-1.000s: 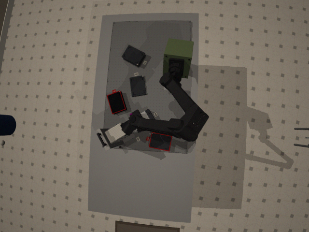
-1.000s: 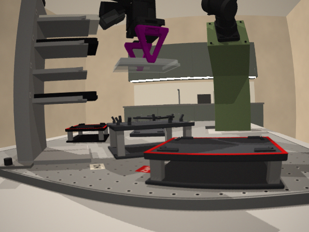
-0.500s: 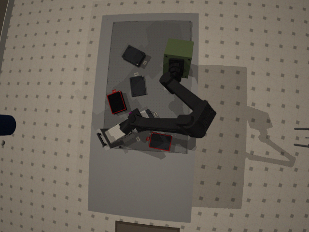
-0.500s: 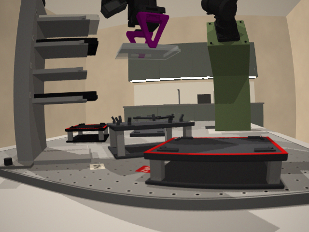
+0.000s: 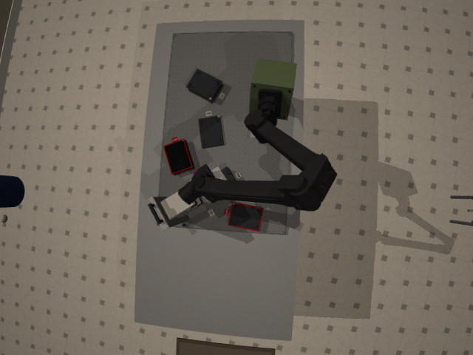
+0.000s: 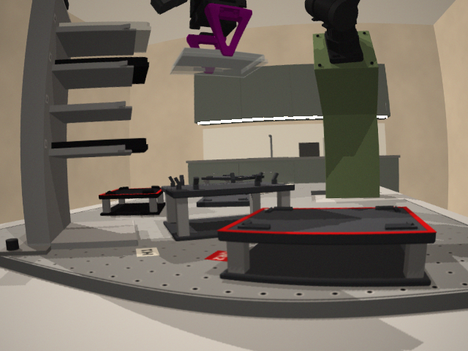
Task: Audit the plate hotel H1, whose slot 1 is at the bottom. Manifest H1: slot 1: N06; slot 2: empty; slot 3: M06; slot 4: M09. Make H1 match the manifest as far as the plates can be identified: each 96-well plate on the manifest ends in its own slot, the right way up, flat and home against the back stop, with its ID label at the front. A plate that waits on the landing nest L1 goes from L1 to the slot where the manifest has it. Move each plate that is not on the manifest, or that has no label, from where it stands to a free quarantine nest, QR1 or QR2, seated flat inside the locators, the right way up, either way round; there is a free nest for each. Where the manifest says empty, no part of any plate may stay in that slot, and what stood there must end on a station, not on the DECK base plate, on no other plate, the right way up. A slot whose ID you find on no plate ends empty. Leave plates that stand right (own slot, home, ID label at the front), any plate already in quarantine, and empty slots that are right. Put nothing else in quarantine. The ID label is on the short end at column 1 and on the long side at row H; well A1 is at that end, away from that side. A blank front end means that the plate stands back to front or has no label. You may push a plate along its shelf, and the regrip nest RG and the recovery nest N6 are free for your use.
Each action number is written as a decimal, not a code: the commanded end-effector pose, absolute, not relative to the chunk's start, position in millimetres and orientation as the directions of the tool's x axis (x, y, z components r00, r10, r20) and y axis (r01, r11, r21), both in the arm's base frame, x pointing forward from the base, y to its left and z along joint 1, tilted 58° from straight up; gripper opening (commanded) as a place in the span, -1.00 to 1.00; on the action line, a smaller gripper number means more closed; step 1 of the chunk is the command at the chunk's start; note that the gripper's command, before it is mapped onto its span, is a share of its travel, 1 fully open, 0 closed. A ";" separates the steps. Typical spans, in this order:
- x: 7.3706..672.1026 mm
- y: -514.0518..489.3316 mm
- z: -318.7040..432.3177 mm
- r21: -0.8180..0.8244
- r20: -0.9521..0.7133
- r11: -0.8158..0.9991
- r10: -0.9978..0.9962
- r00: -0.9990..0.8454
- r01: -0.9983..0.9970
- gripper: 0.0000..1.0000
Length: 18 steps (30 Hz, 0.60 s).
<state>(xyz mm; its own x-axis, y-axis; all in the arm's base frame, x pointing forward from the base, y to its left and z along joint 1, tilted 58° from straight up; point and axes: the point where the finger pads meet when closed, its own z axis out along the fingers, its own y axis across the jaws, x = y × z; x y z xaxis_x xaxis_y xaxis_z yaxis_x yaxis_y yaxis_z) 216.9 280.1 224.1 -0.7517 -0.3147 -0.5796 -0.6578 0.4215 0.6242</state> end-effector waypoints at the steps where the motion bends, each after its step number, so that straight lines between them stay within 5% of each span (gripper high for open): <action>1: 242.2 278.3 235.1 0.537 -0.671 0.394 -0.337 -0.661 -0.746 0.72; 18: 287.5 262.3 215.2 0.280 -0.808 0.258 -0.456 -0.372 -0.925 0.72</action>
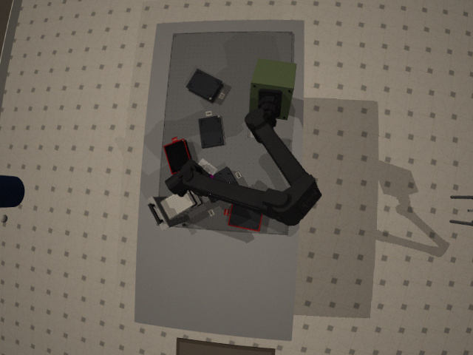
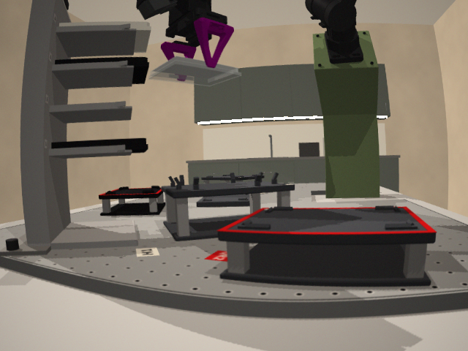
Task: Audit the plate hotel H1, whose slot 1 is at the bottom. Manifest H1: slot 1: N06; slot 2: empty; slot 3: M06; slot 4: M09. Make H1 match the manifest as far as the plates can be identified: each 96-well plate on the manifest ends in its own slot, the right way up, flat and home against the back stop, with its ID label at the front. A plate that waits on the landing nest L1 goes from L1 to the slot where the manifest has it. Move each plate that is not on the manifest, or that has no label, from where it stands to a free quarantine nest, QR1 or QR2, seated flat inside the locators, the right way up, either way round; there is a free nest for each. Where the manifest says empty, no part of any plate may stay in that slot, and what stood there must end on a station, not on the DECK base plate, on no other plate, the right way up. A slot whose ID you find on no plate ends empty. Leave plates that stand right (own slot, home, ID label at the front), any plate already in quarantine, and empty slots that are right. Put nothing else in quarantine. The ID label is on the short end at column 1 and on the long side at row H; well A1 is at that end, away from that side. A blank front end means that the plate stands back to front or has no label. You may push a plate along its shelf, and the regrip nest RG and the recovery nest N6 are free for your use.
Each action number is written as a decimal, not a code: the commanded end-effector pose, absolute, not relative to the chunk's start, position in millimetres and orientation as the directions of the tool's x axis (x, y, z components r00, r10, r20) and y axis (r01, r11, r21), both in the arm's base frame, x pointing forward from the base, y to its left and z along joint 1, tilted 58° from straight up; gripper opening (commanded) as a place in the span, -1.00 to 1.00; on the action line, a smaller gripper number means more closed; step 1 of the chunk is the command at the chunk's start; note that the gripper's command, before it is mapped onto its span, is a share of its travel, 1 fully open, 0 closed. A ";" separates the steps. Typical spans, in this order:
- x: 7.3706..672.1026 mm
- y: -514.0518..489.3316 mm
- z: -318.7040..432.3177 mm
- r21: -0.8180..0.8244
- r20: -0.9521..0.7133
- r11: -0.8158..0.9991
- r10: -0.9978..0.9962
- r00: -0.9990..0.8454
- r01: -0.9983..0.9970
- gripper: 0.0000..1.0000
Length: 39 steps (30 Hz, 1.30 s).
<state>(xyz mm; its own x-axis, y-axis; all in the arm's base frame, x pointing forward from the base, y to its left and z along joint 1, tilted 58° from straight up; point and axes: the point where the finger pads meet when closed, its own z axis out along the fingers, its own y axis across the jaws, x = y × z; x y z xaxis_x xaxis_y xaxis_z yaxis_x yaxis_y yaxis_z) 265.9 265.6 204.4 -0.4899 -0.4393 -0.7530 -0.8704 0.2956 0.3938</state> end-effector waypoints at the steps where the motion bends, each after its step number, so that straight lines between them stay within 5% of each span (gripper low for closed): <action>1: 290.3 261.2 213.8 0.263 -0.813 0.248 -0.463 -0.352 -0.933 0.72; 39: 393.0 225.2 172.2 -0.385 -0.760 -0.153 -0.507 0.407 -0.910 0.72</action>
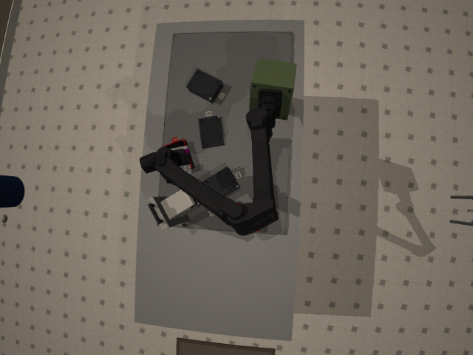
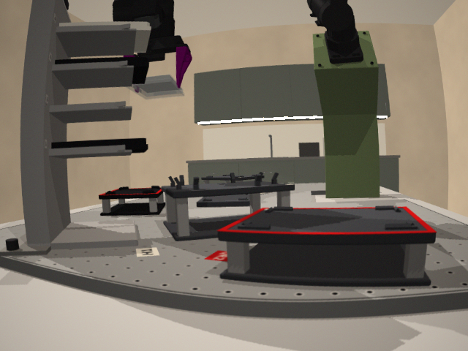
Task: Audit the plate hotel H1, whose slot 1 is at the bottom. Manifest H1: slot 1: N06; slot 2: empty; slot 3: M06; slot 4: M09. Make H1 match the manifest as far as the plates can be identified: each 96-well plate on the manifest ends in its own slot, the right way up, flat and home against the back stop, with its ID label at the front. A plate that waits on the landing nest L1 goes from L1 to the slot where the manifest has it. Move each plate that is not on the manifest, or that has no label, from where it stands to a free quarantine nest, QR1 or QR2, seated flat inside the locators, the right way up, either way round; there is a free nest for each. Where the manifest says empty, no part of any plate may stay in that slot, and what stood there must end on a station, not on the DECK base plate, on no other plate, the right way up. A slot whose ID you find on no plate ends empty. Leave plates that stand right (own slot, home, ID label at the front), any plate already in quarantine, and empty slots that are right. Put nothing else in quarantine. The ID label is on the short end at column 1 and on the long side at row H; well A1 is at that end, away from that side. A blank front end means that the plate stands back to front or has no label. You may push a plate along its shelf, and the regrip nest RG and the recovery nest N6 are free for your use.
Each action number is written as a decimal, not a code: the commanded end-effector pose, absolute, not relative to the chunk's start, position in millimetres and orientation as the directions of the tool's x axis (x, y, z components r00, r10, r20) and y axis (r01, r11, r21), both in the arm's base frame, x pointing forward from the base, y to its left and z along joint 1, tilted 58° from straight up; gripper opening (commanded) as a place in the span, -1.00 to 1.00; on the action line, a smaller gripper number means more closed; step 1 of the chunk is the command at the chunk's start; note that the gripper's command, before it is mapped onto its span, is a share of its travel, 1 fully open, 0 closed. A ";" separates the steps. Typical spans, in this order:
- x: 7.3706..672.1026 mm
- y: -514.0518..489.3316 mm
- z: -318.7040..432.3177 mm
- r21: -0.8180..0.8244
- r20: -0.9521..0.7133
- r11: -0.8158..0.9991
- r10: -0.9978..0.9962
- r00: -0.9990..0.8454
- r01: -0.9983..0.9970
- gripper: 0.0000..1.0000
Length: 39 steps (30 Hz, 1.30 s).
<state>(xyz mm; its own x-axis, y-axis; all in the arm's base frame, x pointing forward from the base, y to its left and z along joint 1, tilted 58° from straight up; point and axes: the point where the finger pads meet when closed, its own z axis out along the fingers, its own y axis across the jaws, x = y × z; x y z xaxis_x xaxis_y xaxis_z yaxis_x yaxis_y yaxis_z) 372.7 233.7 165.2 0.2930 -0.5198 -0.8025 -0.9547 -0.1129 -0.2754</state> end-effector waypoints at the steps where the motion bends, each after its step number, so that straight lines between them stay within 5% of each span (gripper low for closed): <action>1: 396.1 224.1 171.0 -0.403 -0.751 -0.165 -0.503 0.428 -0.900 0.72; 39: 465.2 226.3 133.0 -0.421 -0.740 -0.198 -0.489 0.462 -0.885 0.72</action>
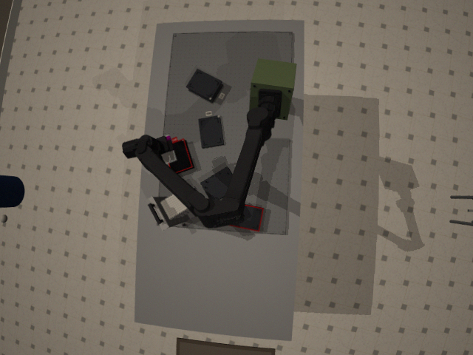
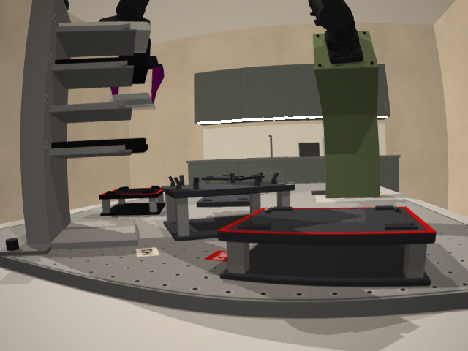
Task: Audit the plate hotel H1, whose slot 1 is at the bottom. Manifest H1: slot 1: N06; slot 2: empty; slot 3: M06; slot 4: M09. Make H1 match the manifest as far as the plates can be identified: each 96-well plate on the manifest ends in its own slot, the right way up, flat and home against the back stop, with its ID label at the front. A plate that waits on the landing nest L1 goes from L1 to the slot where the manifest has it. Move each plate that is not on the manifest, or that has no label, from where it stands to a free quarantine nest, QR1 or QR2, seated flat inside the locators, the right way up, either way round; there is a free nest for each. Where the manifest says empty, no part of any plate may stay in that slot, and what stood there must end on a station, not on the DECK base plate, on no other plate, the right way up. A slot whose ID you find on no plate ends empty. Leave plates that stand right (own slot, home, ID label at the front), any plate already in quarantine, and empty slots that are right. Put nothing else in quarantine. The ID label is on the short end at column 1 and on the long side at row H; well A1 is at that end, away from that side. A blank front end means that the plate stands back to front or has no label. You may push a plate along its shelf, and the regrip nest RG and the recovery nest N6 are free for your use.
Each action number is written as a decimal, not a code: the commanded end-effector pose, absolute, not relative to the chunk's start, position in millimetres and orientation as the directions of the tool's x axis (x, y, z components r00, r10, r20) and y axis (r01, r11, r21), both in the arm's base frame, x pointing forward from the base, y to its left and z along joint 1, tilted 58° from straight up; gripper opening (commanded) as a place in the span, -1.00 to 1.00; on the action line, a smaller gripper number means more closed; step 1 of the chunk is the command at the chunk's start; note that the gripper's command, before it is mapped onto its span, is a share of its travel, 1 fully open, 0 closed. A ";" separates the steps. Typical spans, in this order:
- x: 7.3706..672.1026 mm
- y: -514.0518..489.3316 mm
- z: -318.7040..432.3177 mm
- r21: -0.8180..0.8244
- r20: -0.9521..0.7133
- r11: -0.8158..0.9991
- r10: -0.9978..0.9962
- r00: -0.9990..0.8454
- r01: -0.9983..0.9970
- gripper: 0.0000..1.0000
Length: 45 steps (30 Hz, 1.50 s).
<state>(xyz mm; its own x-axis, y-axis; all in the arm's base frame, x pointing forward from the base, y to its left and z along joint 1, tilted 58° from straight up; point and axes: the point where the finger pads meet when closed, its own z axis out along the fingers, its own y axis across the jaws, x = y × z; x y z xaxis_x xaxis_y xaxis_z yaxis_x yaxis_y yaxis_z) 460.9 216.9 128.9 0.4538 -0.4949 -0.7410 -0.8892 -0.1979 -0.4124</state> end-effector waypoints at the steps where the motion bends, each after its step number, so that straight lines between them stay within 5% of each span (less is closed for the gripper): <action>1: 462.6 227.9 125.9 -0.409 -0.744 -0.199 -0.492 0.452 -0.891 0.72; 45: 467.6 318.9 70.5 -0.418 -0.743 -0.197 -0.488 0.458 -0.887 0.72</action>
